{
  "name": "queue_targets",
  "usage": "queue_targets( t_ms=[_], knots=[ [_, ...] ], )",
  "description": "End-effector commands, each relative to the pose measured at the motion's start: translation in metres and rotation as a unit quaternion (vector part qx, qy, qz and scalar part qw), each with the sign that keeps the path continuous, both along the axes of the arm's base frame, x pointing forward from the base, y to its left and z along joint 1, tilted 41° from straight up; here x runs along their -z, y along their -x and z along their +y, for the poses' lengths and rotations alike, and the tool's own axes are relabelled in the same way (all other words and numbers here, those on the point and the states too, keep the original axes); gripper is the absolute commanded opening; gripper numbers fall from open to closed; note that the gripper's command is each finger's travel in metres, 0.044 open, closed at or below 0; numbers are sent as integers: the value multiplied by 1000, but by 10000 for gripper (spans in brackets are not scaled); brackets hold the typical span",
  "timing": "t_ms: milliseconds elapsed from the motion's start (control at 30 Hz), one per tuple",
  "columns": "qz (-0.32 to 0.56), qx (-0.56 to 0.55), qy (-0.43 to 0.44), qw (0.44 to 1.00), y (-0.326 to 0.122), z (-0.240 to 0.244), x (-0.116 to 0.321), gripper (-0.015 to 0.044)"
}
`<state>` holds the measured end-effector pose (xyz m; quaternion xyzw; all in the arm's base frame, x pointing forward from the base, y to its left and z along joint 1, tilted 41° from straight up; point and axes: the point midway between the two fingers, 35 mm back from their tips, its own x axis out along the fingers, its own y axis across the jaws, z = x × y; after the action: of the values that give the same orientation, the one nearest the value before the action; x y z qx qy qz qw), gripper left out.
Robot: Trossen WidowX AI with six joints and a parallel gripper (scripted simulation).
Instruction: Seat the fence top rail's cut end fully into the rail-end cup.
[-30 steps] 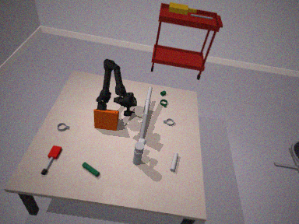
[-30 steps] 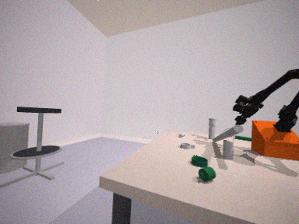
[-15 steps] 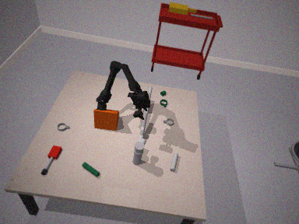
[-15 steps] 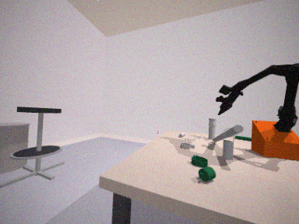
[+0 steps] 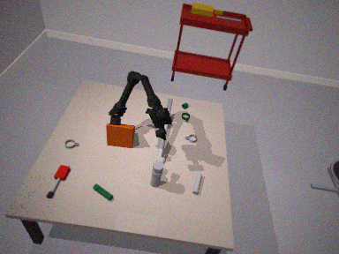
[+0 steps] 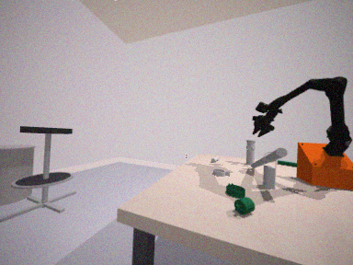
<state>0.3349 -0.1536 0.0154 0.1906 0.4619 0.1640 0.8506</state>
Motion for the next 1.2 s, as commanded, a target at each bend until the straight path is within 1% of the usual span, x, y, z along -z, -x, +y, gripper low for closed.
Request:
queue_targets(
  t_ms=[0,133,433,1000,1167],
  knots=[
    [-89,-158,121,976,1,-34,39,440],
    [-154,-271,203,928,4,-55,65,440],
    [-220,-386,284,849,11,-76,96,440],
    [-222,-390,287,846,11,-77,97,440],
    [-223,-390,286,847,10,-57,122,440]
  ],
)
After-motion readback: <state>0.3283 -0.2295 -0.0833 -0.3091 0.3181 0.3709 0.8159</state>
